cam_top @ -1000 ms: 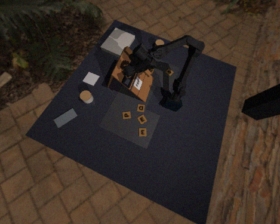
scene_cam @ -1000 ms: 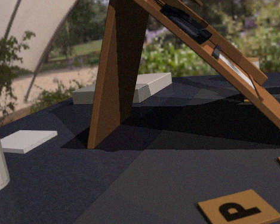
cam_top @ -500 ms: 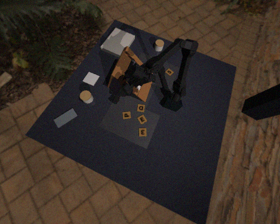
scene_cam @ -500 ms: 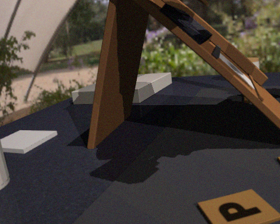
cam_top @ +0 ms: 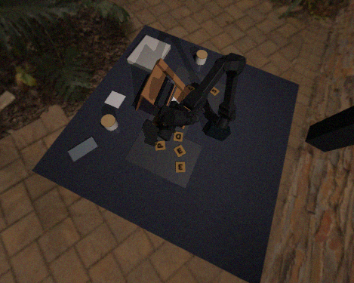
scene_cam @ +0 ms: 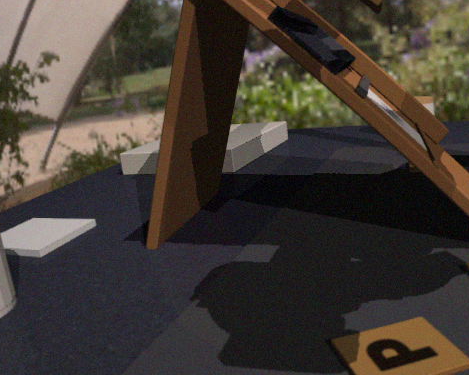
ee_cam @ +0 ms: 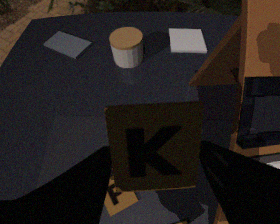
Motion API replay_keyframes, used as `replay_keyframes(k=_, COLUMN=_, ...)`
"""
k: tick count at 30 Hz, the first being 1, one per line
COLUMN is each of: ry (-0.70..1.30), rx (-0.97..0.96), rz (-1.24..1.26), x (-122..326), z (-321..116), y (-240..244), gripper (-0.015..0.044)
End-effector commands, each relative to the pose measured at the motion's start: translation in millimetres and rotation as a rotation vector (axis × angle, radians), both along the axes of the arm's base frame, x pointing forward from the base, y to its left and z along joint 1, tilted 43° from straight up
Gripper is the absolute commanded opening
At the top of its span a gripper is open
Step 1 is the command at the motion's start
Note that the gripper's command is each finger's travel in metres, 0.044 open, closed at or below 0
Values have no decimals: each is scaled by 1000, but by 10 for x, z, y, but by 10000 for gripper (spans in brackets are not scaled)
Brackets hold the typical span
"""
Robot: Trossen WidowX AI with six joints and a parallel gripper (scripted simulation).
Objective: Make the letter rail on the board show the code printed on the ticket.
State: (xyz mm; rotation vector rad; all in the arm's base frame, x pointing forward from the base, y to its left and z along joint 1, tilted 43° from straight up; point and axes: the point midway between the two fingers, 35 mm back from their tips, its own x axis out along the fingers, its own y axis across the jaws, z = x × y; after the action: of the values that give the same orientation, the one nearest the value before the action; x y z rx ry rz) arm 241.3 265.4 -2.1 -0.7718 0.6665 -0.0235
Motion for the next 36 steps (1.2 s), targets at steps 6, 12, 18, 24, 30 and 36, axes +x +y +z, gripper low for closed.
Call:
replay_keyframes(k=6, ry=-8, rx=-13, rz=14, x=190, z=-151, y=-26, gripper=0)
replay_keyframes(k=12, ry=-13, rx=-14, rz=14, x=394, z=-272, y=-103, gripper=0)
replay_keyframes(k=18, ry=-13, rx=-14, rz=14, x=391, z=-265, y=-100, gripper=0)
replay_keyframes(k=24, ry=-13, rx=-14, rz=14, x=390, z=-259, y=-103, gripper=0)
replay_keyframes(k=30, ry=-13, rx=-15, rz=14, x=389, z=-234, y=-120, gripper=0)
replay_keyframes(k=36, ry=-13, rx=-15, rz=14, x=393, z=-211, y=-139, gripper=0)
